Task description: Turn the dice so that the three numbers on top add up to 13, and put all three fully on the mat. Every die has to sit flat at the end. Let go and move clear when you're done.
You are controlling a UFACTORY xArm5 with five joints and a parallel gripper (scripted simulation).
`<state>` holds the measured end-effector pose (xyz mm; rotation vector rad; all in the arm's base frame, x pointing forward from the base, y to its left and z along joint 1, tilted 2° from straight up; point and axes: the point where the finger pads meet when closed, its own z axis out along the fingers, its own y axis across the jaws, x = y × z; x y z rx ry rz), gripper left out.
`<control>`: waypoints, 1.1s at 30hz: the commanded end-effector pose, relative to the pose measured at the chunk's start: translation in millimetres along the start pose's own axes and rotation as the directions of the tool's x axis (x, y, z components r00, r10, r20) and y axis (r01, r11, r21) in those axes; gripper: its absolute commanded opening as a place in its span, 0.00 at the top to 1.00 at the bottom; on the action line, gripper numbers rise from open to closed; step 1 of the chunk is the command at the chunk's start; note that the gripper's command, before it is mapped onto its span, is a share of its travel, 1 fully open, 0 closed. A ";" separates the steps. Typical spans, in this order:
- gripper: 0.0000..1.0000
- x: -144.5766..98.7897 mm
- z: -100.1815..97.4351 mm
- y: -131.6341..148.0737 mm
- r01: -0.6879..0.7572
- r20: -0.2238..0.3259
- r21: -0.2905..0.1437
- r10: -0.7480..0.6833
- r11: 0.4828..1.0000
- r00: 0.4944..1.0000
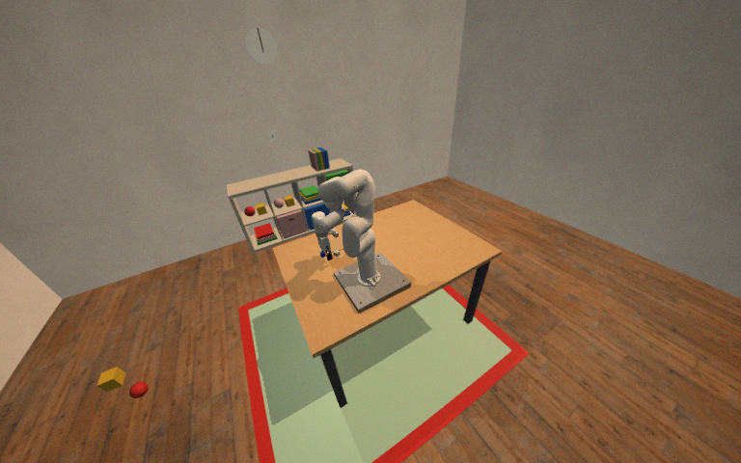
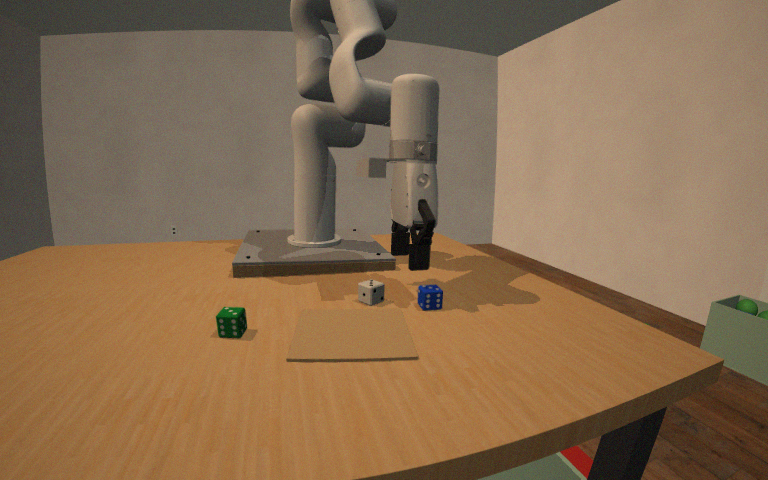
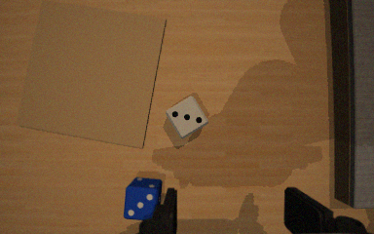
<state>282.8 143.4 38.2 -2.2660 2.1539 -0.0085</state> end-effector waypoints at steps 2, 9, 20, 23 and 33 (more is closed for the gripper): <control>0.00 -5.8 -0.9 -3.9 0.000 0.001 0.003 0.000 1.000 1.000; 0.00 -28.9 -1.3 -16.2 0.000 0.002 0.002 0.000 1.000 1.000; 0.00 -77.9 -2.2 -42.3 0.000 0.003 0.000 0.000 1.000 1.000; 0.00 -79.1 -2.2 -43.0 0.000 0.003 0.000 0.000 1.000 1.000; 0.00 -79.1 -2.2 -43.0 0.000 0.003 0.000 0.000 1.000 1.000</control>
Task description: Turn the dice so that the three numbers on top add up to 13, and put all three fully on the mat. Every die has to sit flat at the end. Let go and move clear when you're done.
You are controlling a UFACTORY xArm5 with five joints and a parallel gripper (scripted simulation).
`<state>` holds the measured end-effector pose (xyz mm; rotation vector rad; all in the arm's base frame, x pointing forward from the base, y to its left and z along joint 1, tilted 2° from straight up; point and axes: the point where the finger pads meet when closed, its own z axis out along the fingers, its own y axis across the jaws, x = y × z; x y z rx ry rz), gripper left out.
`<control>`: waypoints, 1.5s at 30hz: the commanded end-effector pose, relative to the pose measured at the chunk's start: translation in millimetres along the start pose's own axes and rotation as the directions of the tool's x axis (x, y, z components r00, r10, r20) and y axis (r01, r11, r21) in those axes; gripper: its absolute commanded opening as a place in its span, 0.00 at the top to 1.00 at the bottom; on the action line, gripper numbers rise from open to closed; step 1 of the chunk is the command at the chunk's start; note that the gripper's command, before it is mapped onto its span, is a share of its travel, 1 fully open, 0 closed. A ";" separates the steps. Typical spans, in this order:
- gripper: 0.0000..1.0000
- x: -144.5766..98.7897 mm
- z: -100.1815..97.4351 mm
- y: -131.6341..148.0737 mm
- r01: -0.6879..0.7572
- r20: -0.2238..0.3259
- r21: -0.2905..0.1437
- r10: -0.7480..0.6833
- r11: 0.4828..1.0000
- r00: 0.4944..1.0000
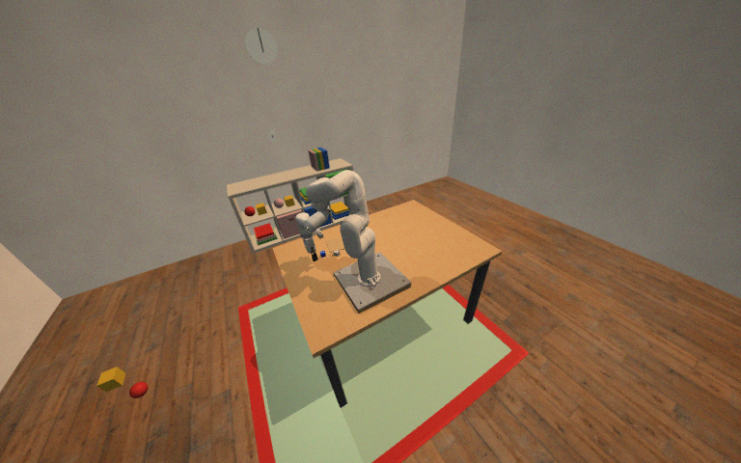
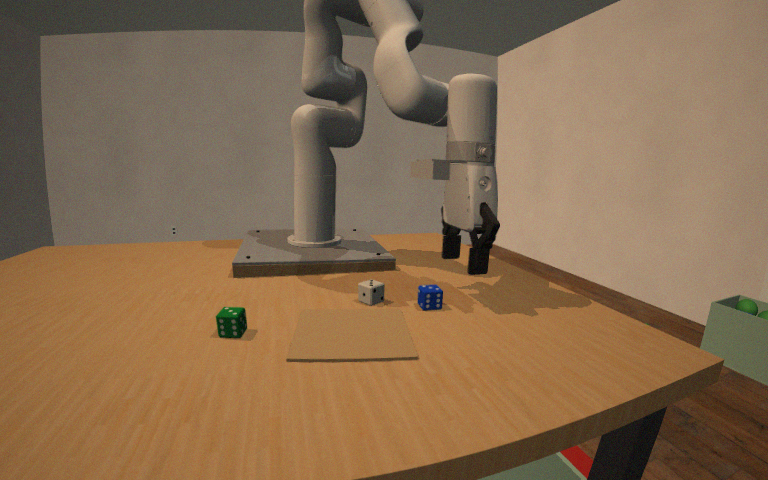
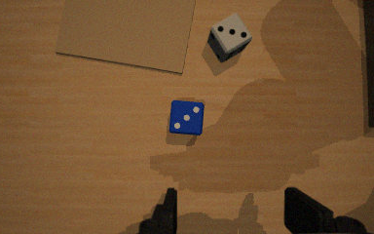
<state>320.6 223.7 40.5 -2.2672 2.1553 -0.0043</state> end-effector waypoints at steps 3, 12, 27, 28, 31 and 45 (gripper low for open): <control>0.00 -0.8 -1.1 -1.2 0.000 0.002 0.003 0.000 1.000 1.000; 0.00 -0.8 -1.1 -1.2 0.000 0.002 0.003 0.000 1.000 1.000; 0.00 -0.8 -1.1 -1.2 0.000 0.002 0.003 0.000 1.000 1.000; 0.00 -0.8 -1.1 -1.2 0.000 0.002 0.003 0.000 1.000 1.000; 0.00 -0.8 -1.6 -1.2 0.000 0.002 0.003 0.000 1.000 1.000; 0.00 -0.1 -65.5 -0.2 0.000 0.002 0.003 0.000 1.000 1.000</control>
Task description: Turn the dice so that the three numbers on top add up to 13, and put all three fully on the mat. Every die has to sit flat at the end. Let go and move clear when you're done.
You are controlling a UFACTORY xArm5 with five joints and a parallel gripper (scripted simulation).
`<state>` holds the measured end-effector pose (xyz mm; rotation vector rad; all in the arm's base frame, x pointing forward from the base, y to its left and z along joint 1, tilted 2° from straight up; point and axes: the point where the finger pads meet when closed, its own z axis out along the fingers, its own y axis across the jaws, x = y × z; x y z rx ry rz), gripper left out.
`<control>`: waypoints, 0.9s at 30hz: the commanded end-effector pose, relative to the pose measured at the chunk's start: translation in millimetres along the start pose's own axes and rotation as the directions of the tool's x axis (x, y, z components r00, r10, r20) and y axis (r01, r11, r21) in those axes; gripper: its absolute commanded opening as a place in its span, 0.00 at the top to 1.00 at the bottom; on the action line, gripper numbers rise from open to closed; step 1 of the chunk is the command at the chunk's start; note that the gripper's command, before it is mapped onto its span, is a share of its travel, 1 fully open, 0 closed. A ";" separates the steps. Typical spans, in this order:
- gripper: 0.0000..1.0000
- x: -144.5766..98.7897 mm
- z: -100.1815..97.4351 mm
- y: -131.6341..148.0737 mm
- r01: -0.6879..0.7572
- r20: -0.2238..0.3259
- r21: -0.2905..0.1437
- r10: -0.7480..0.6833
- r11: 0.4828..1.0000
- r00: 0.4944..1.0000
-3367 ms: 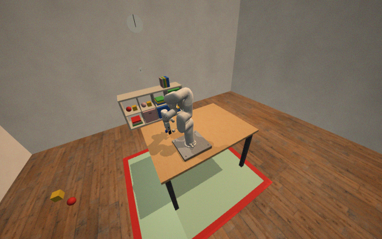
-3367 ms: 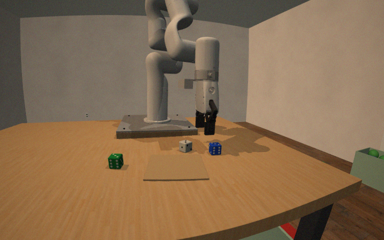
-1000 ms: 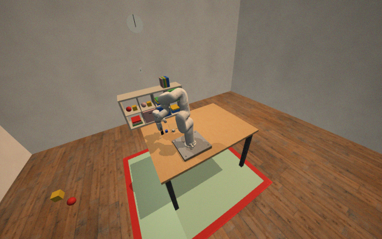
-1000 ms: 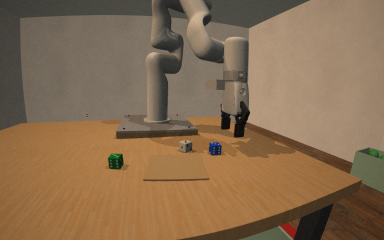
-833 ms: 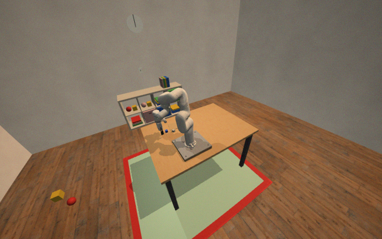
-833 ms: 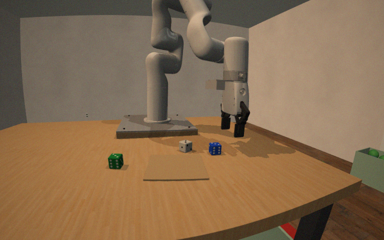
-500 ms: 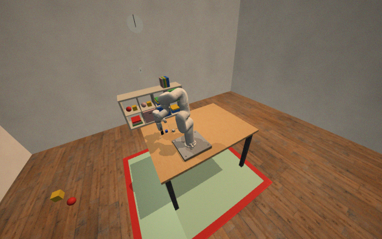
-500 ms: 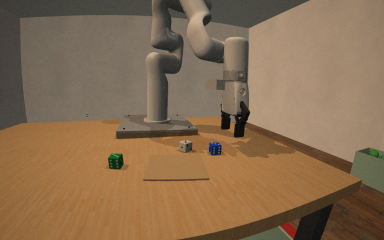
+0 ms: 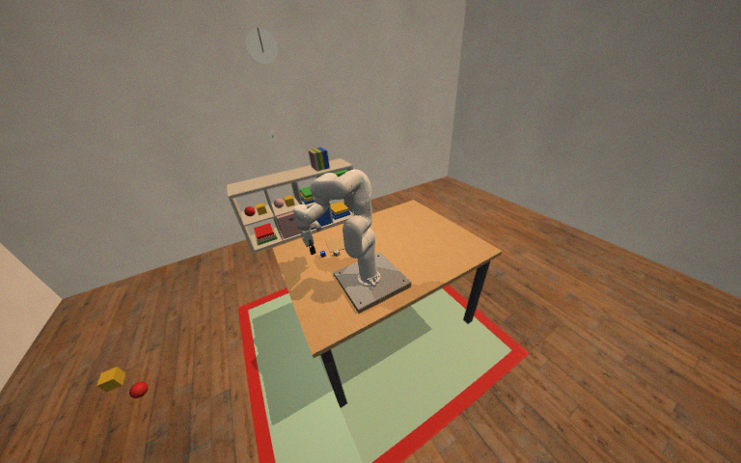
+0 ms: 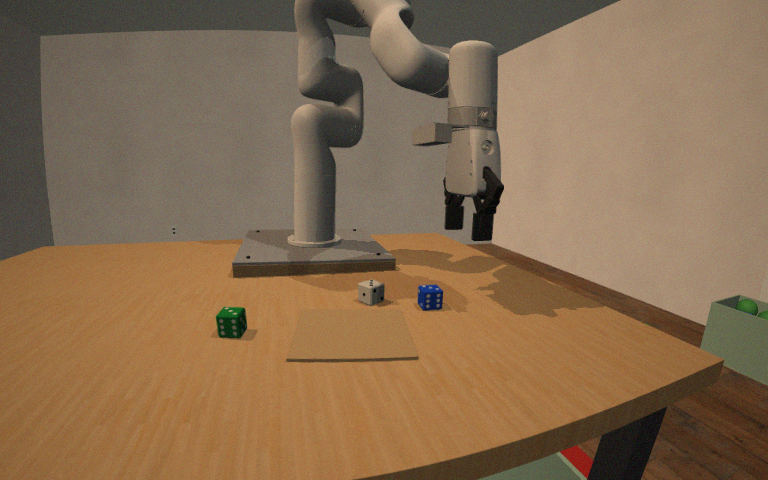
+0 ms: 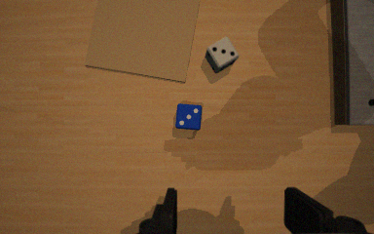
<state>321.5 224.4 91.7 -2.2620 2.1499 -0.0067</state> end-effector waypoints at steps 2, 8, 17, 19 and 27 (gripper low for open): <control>0.00 0.9 -27.9 1.4 0.000 -0.002 -0.003 0.000 1.000 1.000; 0.00 1.1 -48.3 1.6 0.000 -0.002 -0.003 0.000 1.000 1.000; 0.00 1.1 -48.8 1.6 0.000 -0.002 -0.003 0.000 1.000 1.000; 0.00 1.9 -48.7 1.2 -0.001 -0.002 -0.003 0.001 1.000 1.000; 0.00 71.7 -45.0 -31.0 -0.084 0.001 0.011 0.084 0.996 0.996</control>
